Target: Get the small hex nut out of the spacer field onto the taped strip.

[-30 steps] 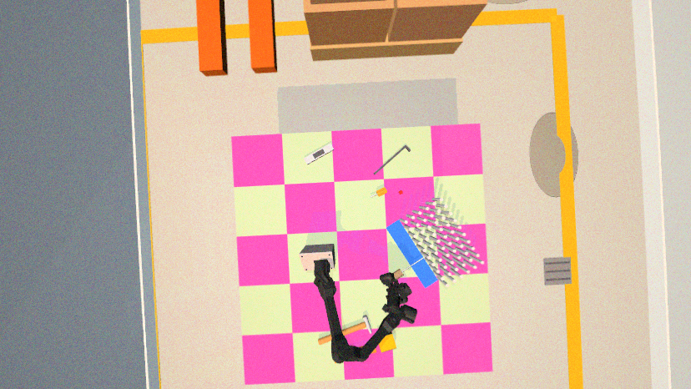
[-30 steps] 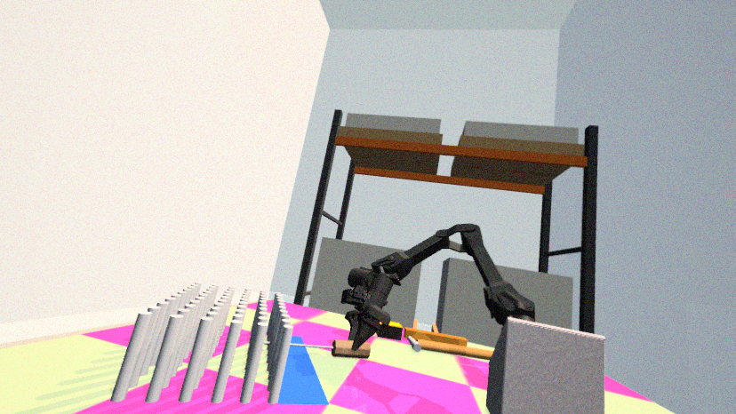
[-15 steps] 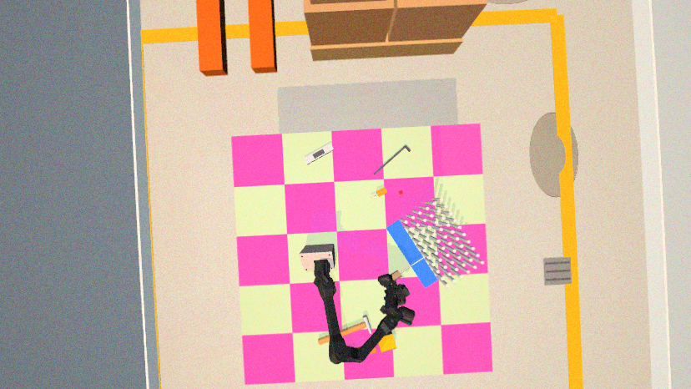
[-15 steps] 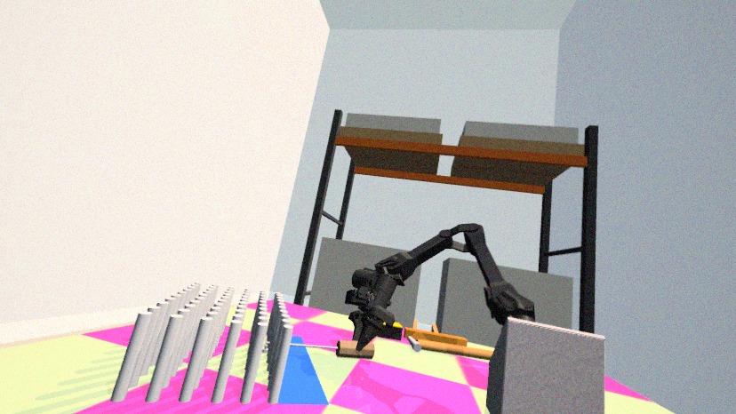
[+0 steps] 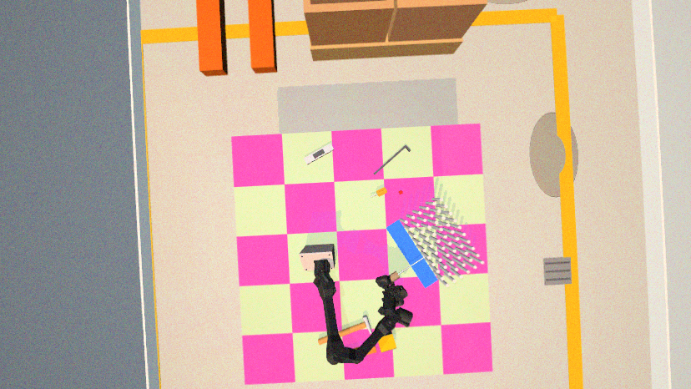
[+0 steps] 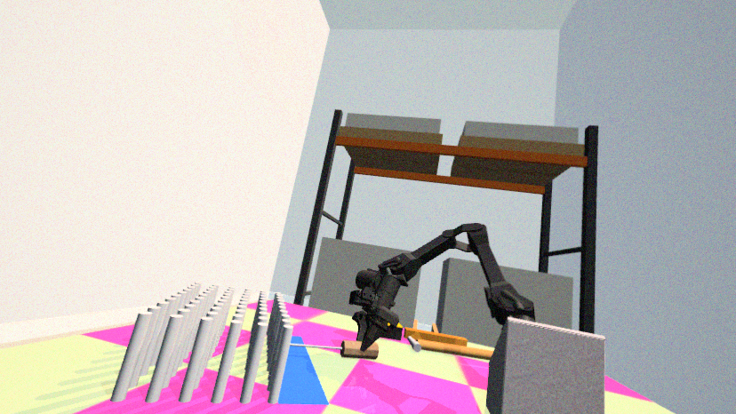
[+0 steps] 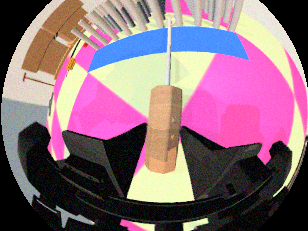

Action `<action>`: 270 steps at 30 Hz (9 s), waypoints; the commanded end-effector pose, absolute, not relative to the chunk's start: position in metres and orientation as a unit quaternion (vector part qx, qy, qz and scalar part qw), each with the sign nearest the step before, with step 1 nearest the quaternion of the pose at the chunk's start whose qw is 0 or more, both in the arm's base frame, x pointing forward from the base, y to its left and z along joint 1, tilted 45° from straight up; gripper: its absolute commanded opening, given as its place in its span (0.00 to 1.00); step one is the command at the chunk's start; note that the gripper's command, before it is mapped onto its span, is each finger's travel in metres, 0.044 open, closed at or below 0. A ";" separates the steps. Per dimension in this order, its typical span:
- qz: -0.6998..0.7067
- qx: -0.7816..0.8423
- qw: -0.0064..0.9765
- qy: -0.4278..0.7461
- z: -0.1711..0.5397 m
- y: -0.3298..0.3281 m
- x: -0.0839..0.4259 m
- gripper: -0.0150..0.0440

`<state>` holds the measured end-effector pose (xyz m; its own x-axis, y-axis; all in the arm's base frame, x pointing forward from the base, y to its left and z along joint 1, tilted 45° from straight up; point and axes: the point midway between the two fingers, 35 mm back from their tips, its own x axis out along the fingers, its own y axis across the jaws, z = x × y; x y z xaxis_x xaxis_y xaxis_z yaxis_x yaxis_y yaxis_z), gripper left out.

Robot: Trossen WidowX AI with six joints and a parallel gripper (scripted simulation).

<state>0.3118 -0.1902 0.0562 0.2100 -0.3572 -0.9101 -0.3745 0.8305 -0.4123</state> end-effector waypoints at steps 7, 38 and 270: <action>0.010 -0.291 0.722 0.628 0.058 -0.191 0.305 0.25; 0.009 -0.291 0.722 0.628 0.070 -0.187 0.296 0.25; -0.196 -0.154 0.813 0.526 -0.261 0.265 0.039 0.25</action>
<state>0.0396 0.2686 -0.2576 0.3692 -0.4793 -0.7962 0.1531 0.8764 -0.4565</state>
